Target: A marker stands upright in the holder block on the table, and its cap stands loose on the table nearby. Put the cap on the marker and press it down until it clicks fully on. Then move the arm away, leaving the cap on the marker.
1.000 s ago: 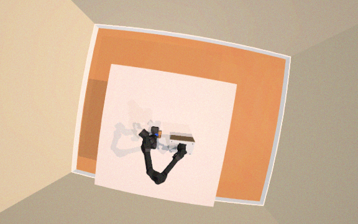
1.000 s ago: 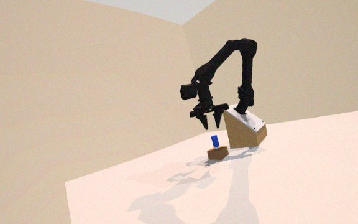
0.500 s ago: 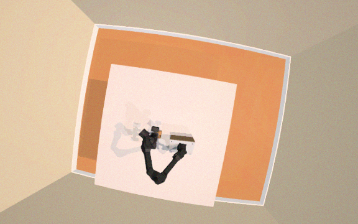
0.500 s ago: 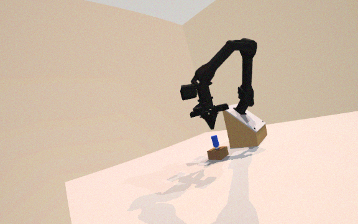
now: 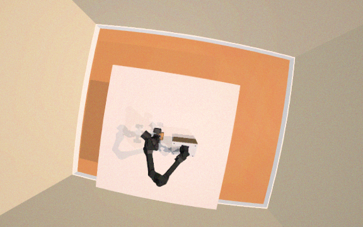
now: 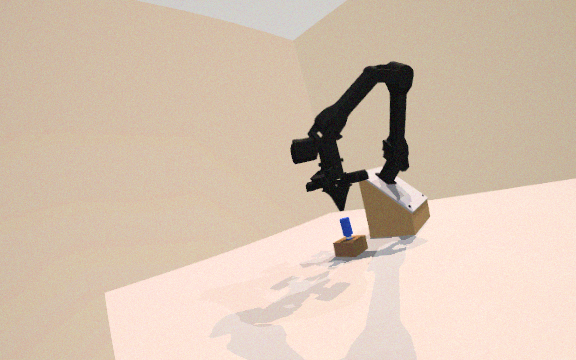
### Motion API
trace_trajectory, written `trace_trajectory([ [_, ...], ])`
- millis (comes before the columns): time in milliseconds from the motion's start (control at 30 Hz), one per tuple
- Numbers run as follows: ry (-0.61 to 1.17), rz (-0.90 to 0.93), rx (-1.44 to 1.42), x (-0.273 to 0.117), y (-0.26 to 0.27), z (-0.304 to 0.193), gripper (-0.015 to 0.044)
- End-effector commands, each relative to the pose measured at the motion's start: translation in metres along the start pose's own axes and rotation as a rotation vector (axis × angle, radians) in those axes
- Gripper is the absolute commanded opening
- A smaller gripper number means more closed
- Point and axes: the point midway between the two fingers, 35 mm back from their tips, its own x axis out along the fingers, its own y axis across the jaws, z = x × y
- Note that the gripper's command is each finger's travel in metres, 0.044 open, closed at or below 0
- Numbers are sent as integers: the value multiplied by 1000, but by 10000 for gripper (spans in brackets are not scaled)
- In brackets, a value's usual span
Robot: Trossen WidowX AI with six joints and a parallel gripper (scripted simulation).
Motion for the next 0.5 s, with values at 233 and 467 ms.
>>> trace_trajectory([
  [233, 1, 6, 6, 17, 1, -1, 0],
  [467, 1, 7, 5, 27, 1, -1, 0],
])
